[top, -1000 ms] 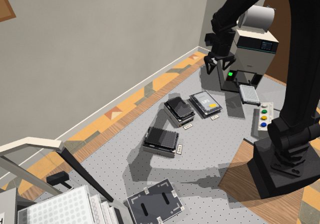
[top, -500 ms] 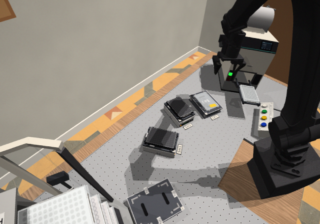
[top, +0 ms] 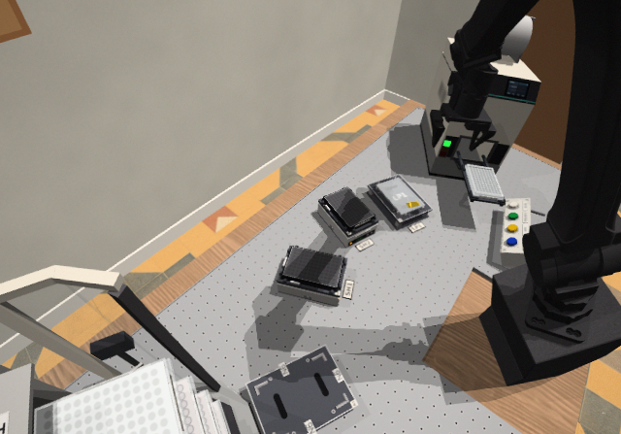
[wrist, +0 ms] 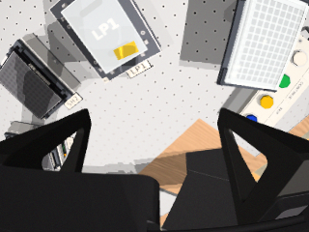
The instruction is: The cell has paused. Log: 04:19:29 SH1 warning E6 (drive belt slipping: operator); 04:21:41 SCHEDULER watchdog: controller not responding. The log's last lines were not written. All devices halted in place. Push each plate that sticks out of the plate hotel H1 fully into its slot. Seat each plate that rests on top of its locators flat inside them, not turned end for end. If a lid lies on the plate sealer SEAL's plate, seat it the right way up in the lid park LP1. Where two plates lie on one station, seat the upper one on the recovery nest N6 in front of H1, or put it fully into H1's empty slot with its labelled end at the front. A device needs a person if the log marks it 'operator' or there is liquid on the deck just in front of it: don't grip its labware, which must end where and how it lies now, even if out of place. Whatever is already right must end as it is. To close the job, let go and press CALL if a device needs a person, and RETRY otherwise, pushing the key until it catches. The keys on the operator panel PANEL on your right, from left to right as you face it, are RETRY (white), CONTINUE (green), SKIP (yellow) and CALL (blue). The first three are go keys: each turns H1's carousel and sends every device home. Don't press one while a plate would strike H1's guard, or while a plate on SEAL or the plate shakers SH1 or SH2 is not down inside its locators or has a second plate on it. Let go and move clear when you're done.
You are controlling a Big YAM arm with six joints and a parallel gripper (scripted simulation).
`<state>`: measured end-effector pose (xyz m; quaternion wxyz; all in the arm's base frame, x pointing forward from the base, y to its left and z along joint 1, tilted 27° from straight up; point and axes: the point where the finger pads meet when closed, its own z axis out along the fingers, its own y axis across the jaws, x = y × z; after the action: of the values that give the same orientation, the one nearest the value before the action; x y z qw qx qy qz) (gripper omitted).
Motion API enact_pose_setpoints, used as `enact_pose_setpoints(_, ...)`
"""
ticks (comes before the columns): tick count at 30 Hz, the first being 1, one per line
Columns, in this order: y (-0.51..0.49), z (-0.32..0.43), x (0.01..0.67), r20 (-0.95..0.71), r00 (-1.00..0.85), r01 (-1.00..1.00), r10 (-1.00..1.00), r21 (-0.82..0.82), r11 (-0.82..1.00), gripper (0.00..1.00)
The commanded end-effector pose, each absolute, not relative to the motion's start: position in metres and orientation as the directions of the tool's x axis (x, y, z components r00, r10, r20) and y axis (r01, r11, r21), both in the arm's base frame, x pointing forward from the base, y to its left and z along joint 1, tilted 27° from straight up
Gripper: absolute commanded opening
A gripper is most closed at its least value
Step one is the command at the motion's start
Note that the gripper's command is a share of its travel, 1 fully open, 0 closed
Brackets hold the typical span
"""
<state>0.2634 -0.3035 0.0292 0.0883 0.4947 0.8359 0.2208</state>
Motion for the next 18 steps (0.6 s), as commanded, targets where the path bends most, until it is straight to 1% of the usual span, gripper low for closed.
enact_pose_setpoints(1,-0.310,0.020,0.249,0.060,-0.498,0.785,0.865,0.454,0.421,1.00)
enact_pose_setpoints(4,-0.313,0.026,0.247,0.040,-0.499,0.781,0.866,0.455,0.429,1.00)
enact_pose_setpoints(18,-0.315,-0.001,0.204,0.062,-0.498,0.785,0.865,0.454,0.420,1.00)
